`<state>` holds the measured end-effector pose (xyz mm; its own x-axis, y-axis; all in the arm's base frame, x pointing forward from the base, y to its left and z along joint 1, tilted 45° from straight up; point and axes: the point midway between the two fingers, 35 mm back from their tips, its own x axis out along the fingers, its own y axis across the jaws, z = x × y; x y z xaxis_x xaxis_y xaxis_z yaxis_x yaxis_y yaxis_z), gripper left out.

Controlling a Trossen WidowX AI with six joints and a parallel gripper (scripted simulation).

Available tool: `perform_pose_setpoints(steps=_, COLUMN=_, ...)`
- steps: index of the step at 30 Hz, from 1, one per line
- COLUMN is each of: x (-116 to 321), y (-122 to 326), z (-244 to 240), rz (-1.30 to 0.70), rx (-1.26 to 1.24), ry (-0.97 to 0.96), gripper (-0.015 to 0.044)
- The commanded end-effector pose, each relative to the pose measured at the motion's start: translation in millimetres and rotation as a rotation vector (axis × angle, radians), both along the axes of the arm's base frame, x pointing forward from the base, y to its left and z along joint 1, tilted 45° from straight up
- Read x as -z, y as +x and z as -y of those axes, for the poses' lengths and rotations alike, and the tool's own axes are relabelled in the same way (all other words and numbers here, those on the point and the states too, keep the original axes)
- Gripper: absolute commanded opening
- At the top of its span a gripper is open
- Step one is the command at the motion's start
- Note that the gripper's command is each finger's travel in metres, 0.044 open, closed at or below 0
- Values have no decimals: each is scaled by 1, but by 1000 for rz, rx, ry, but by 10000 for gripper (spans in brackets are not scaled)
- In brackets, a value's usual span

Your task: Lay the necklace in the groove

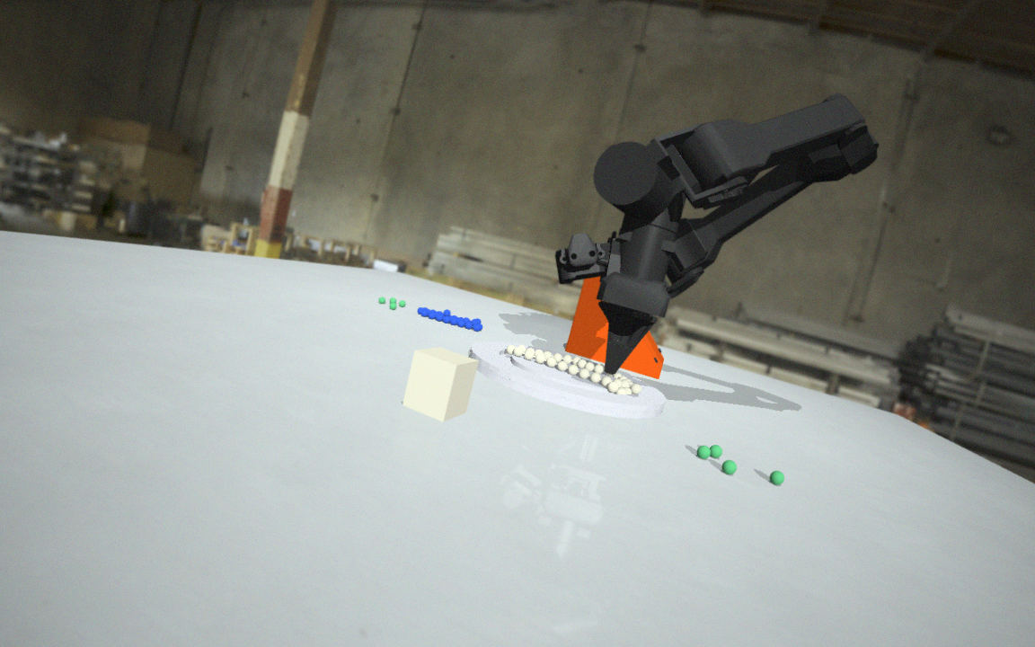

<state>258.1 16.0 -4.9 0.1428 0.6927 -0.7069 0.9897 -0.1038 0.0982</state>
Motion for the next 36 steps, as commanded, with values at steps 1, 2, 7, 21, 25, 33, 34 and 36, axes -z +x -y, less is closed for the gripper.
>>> perform_pose_setpoints(steps=1, x=0, y=0, z=0, rz=1, rx=0, ry=0, gripper=0)
perform_pose_setpoints(steps=2, x=0, y=0, z=0, rz=1, rx=0, ry=0, gripper=0)
perform_pose_setpoints(steps=7, x=0, y=0, z=0, rz=1, rx=0, ry=0, gripper=0)
perform_pose_setpoints(steps=21, x=-2, y=0, z=1, rz=0, rx=1, ry=1, gripper=0)
perform_pose_setpoints(steps=25, x=-5, y=-1, z=4, rz=-1, rx=3, ry=5, gripper=0)
perform_pose_setpoints(steps=33, x=-5, y=-14, z=1, rz=-2, rx=3, ry=5, gripper=0)
perform_pose_setpoints(steps=34, x=-5, y=-15, z=0, rz=-2, rx=3, ry=5, gripper=0)
perform_pose_setpoints(steps=36, x=-5, y=-16, z=0, rz=-2, rx=3, ry=5, gripper=0)
